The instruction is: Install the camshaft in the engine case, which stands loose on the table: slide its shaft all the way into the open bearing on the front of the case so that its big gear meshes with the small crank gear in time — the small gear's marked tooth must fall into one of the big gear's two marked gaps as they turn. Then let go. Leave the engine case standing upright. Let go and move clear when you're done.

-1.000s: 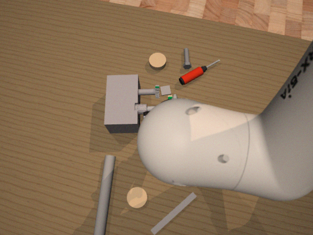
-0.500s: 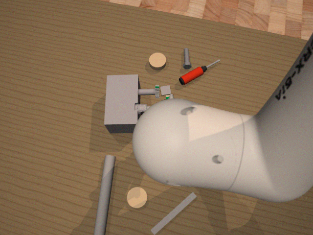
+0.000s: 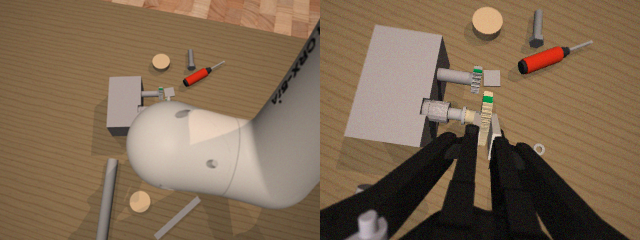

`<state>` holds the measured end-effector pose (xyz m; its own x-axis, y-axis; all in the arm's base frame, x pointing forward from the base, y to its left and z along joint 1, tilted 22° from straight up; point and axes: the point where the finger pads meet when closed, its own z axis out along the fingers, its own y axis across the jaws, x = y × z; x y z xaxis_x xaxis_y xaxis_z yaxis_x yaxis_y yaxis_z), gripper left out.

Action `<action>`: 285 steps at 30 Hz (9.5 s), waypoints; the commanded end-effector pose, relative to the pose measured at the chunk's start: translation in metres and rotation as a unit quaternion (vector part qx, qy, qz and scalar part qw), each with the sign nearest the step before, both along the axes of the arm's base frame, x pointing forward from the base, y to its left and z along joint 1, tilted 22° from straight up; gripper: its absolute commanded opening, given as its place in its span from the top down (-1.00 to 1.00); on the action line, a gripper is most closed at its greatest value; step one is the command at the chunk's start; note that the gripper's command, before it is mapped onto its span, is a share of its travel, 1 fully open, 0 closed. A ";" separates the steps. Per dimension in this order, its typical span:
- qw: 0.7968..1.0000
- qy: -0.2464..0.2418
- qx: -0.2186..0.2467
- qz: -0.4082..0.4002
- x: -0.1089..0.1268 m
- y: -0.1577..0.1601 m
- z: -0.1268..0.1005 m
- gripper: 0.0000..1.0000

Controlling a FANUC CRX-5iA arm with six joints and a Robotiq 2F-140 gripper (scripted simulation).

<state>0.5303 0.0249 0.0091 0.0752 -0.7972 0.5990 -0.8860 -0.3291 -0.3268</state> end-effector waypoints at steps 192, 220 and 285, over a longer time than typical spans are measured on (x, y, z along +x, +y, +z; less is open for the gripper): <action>1.000 -0.001 0.000 0.000 0.004 0.022 0.029 0.47; 1.000 -0.001 0.000 0.000 -0.008 0.032 0.051 0.47; 1.000 -0.001 0.000 0.000 -0.028 0.036 0.099 0.47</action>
